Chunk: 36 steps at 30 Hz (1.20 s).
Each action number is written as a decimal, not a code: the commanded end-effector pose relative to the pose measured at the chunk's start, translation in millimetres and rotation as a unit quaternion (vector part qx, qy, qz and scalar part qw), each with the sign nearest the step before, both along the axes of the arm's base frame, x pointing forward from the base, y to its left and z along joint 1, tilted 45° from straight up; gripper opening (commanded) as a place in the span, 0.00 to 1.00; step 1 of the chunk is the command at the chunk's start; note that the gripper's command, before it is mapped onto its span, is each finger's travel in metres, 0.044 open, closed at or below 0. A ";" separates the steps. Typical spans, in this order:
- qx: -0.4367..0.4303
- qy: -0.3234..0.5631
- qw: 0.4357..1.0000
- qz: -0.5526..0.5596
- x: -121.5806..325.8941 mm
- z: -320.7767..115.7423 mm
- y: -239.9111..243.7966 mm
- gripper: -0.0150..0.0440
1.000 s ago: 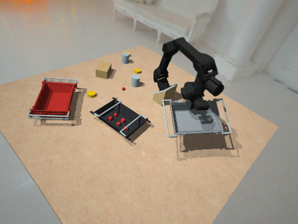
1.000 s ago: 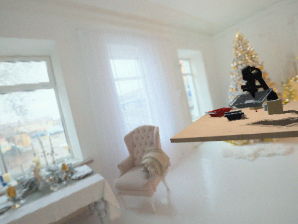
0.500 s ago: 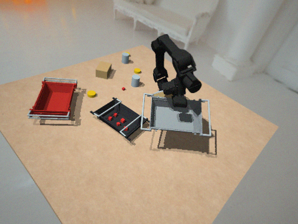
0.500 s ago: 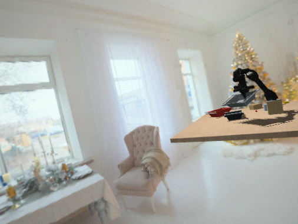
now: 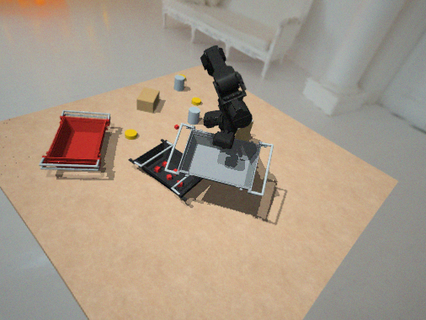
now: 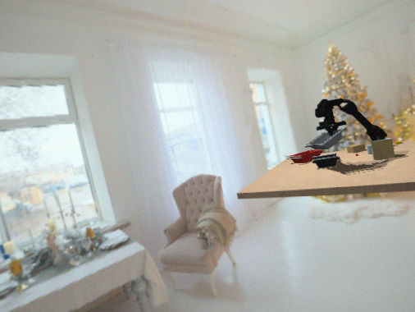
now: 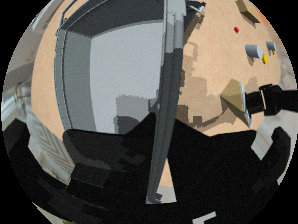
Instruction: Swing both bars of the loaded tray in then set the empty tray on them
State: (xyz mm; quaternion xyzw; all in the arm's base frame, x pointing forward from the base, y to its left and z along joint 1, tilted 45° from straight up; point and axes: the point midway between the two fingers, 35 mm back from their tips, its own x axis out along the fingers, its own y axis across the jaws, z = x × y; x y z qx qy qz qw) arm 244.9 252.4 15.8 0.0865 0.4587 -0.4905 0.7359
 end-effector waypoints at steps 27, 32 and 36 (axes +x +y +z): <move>-0.009 -0.140 0.979 -0.144 71.6 86.1 -116.9 0.25; -0.009 -0.140 0.979 -0.144 71.6 86.1 -116.9 0.25; -0.009 -0.140 0.979 -0.144 71.6 86.1 -116.9 0.25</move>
